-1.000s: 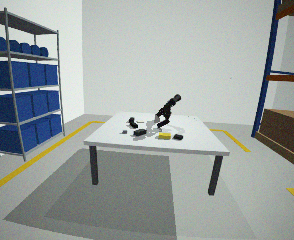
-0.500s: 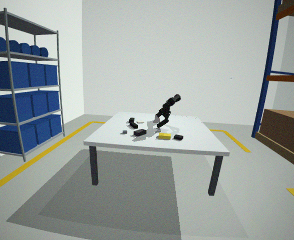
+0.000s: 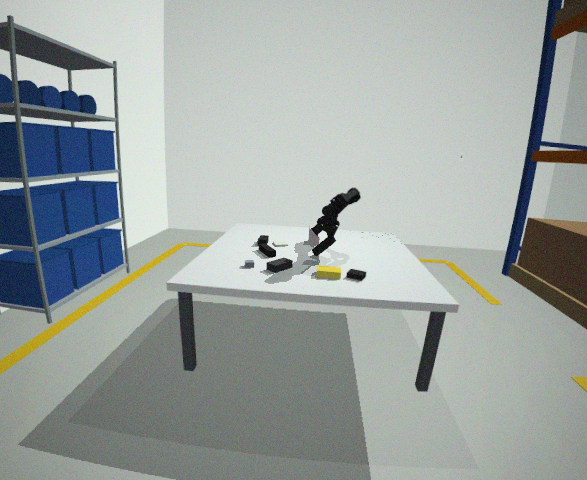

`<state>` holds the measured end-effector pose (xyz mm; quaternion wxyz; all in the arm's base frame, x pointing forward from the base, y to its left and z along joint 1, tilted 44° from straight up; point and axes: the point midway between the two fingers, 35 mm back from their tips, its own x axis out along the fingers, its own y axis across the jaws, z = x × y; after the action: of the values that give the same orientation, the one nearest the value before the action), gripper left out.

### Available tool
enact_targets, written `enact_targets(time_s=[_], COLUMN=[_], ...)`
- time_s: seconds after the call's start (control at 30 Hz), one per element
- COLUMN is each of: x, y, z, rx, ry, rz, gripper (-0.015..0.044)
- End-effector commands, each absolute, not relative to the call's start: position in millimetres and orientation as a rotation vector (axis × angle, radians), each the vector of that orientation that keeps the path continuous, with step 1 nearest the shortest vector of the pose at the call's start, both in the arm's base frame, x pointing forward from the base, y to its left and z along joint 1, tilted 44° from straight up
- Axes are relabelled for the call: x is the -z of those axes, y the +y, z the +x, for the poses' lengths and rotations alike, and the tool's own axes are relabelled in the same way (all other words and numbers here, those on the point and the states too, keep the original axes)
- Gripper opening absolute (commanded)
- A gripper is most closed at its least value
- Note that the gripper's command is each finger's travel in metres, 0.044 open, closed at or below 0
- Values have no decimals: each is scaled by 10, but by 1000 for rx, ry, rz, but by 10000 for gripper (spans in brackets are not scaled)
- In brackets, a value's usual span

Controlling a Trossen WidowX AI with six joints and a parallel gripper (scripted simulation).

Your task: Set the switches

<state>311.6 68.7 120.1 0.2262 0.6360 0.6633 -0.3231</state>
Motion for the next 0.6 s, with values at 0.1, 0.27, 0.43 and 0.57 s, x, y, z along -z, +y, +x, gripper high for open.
enact_targets(time_s=[0.1, 0.27, 0.43, 0.57], x=[-1167, -1157, -1166, -1157], y=[604, 572, 537, 506], z=[3115, 3113, 3109, 3107], rx=[900, 900, 900, 901], ry=[1819, 1819, 1818, 1818], rz=[1744, 1744, 1744, 1744], gripper=[336, 336, 336, 336])
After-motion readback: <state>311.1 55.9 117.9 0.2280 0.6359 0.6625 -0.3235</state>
